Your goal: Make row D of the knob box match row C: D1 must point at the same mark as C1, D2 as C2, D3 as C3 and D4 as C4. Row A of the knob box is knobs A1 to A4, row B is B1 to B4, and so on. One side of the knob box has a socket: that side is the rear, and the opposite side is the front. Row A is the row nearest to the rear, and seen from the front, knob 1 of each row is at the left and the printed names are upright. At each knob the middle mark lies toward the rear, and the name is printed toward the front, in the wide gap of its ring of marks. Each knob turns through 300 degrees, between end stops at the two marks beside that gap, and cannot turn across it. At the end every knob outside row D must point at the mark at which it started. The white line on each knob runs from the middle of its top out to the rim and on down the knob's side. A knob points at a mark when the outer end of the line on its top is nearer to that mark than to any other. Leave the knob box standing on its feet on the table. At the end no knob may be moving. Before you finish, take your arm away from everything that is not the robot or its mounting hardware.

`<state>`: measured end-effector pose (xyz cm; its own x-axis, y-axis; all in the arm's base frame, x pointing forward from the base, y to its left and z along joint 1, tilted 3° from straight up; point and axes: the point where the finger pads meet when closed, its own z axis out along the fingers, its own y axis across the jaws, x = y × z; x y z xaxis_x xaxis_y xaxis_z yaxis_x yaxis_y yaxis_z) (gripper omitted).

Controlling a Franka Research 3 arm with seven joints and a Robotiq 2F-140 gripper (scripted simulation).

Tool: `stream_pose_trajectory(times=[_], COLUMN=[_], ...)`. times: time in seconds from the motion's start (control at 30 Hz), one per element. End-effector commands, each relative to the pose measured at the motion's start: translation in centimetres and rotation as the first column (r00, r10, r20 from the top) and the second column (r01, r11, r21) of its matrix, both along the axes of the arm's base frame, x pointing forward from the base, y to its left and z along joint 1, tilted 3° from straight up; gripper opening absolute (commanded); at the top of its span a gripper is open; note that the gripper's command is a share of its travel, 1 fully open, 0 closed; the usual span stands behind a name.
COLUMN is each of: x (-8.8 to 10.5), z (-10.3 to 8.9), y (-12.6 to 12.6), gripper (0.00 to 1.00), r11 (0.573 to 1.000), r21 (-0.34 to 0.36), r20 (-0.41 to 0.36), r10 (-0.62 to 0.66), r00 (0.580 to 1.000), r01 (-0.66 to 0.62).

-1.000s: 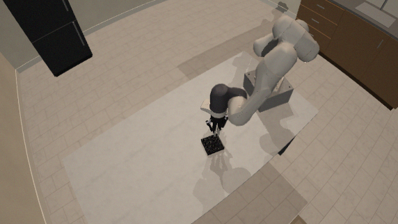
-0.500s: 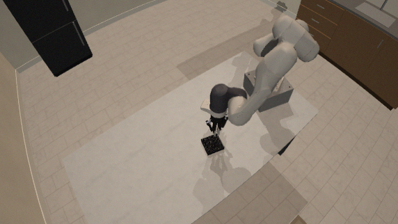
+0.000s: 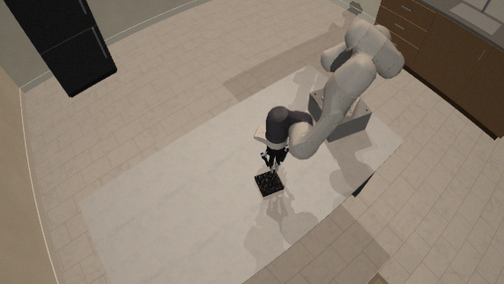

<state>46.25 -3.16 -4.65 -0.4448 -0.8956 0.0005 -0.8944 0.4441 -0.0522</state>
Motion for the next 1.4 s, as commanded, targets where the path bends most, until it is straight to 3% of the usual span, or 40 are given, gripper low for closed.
stream_pose_trajectory(times=[0.0, 1.37], x=[0.0, 0.1], z=[0.0, -1.4], y=[0.1, 0.1], gripper=[0.12, 0.12], r11=[1.0, 1.0], r21=[0.0, 0.0], r20=[0.003, 0.003], r10=[0.001, 0.001], r00=[1.0, 1.0], r01=[-0.001, -0.001])
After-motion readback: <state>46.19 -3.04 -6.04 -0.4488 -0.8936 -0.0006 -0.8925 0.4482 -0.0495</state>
